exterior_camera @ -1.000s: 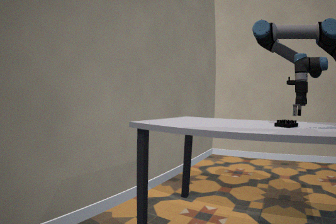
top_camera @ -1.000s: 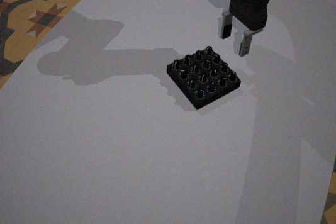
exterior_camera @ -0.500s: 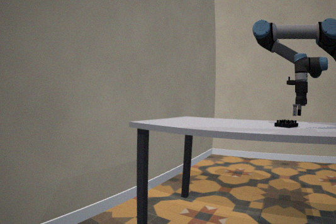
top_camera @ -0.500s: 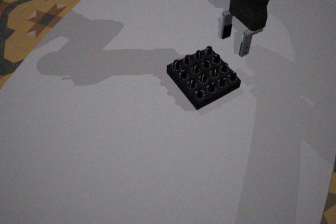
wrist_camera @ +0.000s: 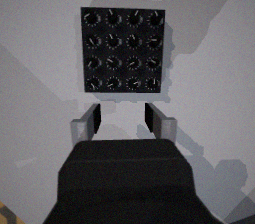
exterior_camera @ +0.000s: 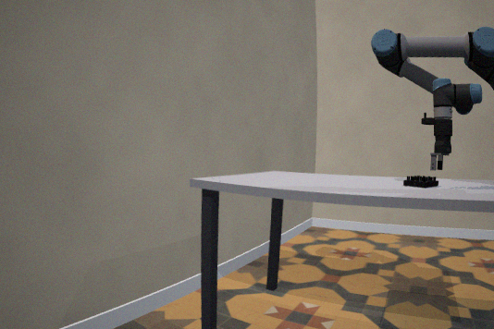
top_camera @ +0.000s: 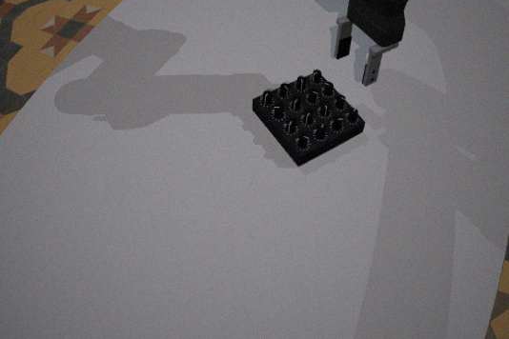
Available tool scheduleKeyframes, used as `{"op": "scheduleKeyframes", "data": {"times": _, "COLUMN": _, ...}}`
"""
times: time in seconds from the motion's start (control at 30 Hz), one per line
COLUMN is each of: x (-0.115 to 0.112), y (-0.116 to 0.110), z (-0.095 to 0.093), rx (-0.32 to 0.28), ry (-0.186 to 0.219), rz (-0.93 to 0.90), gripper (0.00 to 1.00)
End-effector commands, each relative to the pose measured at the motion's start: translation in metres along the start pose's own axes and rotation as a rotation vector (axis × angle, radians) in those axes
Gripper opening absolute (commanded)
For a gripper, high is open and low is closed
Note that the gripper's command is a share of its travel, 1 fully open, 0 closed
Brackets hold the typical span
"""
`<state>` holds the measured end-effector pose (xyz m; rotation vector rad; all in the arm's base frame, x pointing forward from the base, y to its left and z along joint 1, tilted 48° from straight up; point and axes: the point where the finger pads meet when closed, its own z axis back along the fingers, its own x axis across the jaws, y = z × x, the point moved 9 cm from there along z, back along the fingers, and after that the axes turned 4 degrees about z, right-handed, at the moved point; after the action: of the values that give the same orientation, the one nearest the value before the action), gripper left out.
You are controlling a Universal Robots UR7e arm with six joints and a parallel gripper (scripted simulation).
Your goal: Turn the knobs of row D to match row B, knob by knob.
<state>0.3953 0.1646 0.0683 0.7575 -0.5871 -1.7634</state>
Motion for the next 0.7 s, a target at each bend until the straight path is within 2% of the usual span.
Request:
{"op": "scheduleKeyframes", "data": {"times": 0.0, "x": -0.0002, "y": 0.0001, "z": 0.0003, "rx": 0.001, "ry": 0.001, "rz": 0.000, "gripper": 1.00}}
{"op": "scheduleKeyframes", "data": {"times": 0.67, "x": -0.0005, "y": 0.0010, "z": 0.0004, "rx": 0.001, "ry": 0.001, "rz": 0.031, "gripper": 1.00}}
